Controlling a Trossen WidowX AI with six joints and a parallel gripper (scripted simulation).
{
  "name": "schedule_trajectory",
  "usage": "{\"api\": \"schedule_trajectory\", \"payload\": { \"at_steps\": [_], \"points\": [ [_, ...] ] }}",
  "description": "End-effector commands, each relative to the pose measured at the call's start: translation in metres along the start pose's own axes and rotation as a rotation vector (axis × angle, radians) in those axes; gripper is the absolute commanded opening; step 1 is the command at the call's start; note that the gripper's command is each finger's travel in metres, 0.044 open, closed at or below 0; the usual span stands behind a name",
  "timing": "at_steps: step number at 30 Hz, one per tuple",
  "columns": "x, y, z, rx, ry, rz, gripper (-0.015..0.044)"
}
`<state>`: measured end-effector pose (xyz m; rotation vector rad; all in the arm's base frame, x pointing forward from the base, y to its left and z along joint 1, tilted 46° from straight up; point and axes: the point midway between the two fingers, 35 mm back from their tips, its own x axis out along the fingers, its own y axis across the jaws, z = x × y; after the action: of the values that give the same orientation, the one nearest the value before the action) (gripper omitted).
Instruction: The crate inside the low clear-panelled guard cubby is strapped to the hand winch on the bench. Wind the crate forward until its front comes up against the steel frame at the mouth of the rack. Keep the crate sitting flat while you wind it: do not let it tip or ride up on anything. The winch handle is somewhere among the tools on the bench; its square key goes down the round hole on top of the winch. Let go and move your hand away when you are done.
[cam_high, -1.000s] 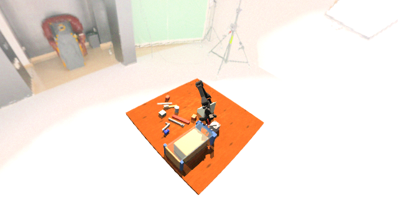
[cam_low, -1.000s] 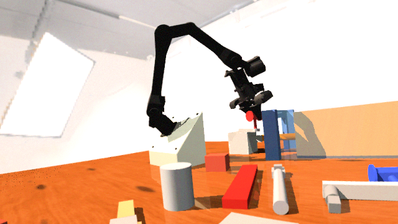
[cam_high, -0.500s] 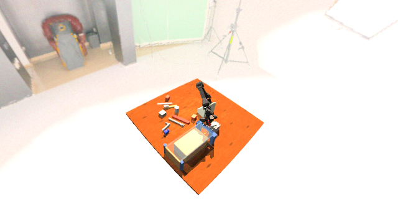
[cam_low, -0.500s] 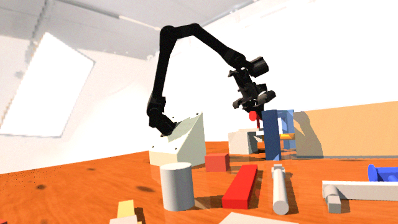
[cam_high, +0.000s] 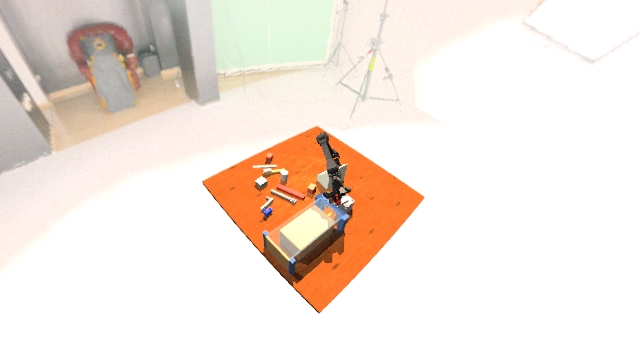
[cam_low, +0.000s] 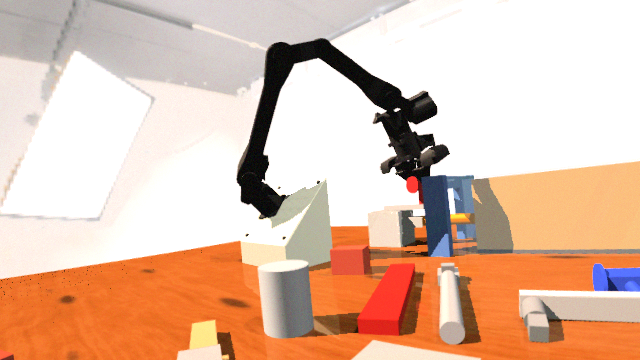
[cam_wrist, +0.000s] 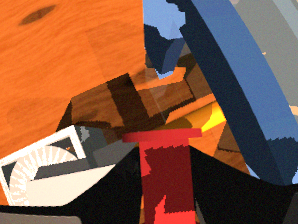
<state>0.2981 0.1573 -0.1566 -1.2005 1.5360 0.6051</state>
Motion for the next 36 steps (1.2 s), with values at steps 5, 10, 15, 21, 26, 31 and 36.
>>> {"api": "schedule_trajectory", "payload": {
  "at_steps": [5, 10, 15, 21, 26, 31, 36],
  "points": [
    [0.008, 0.005, 0.013, 0.006, -0.014, 0.005, 0.0],
    [0.01, 0.007, 0.018, 0.006, -0.014, 0.005, 0.0],
    [0.012, 0.01, 0.023, 0.006, -0.015, 0.005, 0.0],
    [0.014, 0.014, 0.029, 0.006, -0.015, 0.005, 0.0],
    [0.016, 0.017, 0.034, 0.006, -0.016, 0.006, 0.0],
    [0.018, 0.021, 0.038, 0.006, -0.016, 0.006, 0.0],
    [0.02, 0.025, 0.043, 0.006, -0.017, 0.006, 0.0]
  ]
}}
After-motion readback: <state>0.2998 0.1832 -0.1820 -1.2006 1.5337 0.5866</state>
